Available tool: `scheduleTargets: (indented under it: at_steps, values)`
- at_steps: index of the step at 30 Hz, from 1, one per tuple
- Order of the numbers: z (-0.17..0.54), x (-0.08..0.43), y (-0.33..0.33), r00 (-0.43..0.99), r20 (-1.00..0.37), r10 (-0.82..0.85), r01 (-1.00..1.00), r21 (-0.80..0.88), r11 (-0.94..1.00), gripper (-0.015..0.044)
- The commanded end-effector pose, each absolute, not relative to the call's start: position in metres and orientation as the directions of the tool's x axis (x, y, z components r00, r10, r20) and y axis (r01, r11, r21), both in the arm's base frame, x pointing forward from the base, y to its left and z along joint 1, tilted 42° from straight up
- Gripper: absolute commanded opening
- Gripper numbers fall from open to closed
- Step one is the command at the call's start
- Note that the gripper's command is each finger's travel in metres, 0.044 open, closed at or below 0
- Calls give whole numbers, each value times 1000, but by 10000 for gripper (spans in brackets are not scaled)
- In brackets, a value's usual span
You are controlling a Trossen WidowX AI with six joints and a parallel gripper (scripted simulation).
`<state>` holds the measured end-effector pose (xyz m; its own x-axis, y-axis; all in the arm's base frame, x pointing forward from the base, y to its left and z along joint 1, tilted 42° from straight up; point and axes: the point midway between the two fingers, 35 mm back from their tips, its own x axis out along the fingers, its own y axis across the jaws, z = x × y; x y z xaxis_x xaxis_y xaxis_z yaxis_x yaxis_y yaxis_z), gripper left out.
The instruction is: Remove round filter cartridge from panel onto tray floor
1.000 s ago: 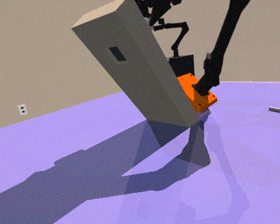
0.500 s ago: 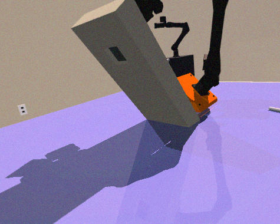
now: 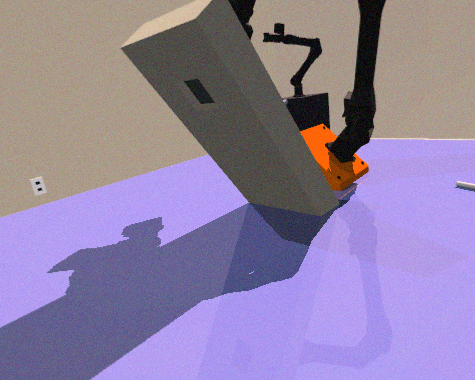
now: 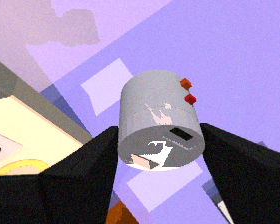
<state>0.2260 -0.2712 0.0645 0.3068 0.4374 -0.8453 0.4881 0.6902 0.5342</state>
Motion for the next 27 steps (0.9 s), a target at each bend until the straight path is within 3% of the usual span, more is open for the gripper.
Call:
scheduleTargets:
  at_steps: [1, 8, 17, 27]
  values:
    - [43, 199, -292, 254, -897, 361, 654, 434, 620, 0]
    - [13, 157, -318, 157, -954, 257, 849, 264, 458, 0]
    - [9, 152, -319, 149, -957, 250, 860, 251, 445, 0]
    - [-33, 93, -319, 58, -977, 204, 941, 122, 315, 0]
